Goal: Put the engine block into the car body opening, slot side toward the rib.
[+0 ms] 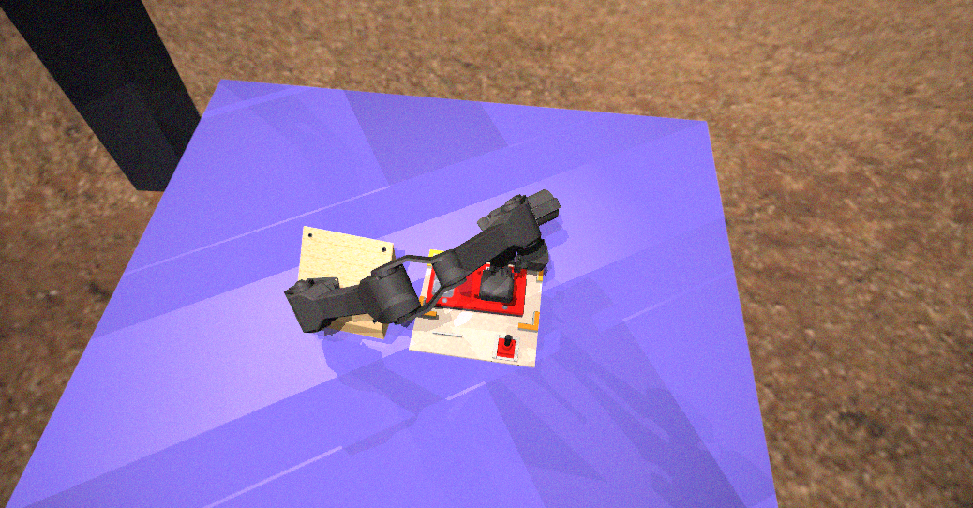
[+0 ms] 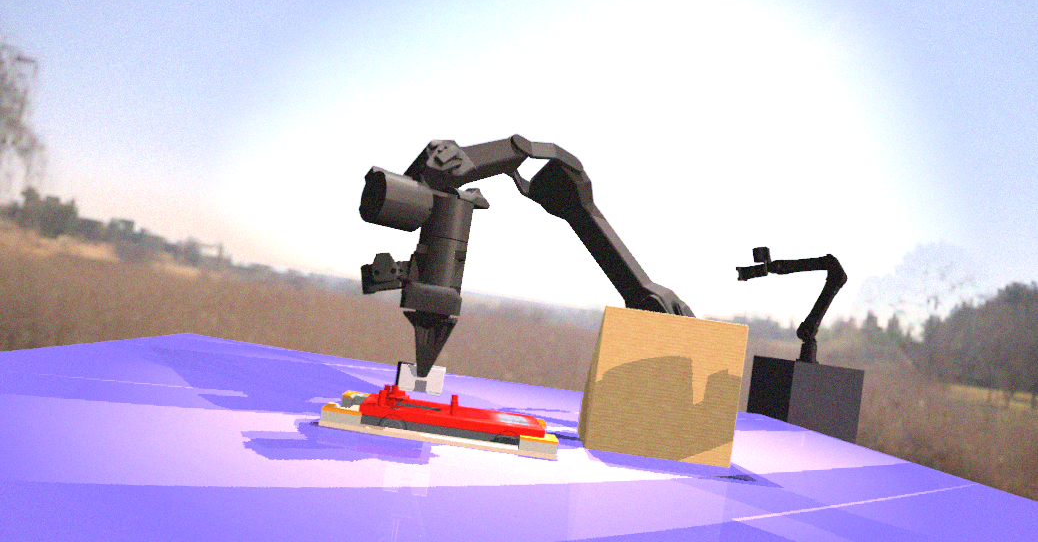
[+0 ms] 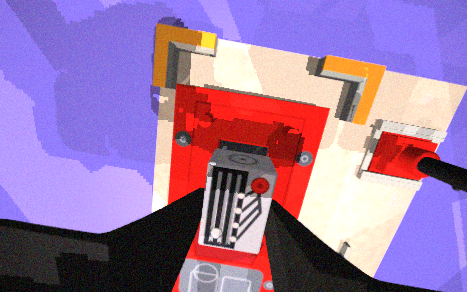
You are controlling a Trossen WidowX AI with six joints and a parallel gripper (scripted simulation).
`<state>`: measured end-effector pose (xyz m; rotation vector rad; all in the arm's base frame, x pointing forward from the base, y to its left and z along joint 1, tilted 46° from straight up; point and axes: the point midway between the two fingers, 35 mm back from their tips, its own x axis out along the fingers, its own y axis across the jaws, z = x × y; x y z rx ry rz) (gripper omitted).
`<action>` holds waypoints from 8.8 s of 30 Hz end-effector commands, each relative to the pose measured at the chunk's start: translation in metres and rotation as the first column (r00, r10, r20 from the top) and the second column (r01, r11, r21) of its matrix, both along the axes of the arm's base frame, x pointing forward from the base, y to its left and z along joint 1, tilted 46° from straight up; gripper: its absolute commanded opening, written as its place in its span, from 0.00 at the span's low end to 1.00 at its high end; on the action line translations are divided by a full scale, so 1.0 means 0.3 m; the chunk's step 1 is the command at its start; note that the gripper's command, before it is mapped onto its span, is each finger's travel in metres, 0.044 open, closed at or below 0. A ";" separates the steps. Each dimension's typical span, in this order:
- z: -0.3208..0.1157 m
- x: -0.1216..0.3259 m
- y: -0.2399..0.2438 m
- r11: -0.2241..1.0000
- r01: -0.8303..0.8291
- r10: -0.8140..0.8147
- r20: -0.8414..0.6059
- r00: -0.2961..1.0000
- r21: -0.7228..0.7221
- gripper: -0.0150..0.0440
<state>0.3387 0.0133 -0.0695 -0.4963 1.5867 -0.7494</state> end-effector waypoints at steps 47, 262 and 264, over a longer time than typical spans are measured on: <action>-0.030 -0.008 -0.028 1.000 -0.001 0.001 -0.002 1.000 0.002 0.52; -0.008 -0.008 -0.020 1.000 -0.005 0.005 -0.006 1.000 0.003 0.25; -0.009 -0.008 -0.021 1.000 -0.005 0.005 -0.006 1.000 0.003 0.25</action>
